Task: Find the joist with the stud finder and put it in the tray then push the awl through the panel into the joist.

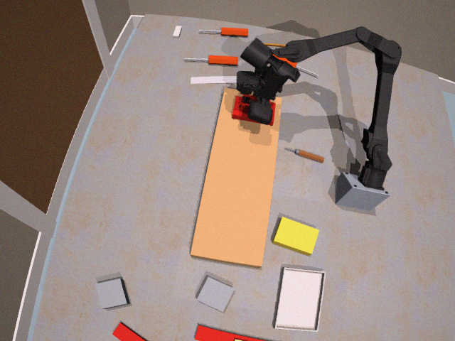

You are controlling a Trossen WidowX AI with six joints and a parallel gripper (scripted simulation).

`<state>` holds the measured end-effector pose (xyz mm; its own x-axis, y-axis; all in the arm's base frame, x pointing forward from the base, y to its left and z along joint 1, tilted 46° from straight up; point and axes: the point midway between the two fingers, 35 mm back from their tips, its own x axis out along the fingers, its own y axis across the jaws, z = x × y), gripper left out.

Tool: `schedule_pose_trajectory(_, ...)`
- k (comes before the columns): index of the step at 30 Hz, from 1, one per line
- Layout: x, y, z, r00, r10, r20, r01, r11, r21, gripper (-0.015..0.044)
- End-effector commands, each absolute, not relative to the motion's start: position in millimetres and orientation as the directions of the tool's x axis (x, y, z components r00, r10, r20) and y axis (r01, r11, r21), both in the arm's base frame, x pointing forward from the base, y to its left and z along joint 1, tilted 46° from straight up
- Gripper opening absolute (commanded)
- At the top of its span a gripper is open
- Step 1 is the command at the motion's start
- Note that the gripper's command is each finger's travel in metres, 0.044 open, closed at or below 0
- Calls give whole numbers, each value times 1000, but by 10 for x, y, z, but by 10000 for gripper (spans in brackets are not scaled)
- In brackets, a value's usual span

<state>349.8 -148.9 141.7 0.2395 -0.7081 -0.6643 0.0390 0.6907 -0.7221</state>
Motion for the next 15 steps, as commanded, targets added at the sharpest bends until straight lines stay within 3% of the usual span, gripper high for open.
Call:
schedule_pose_trajectory(1, 3499, -1393, 1300, 237, -708, -665, 38, 690, -722, 0)
schedule_pose_trajectory(15, 3513, -1122, 1014, 237, -707, -666, 37, 692, -721, 0)
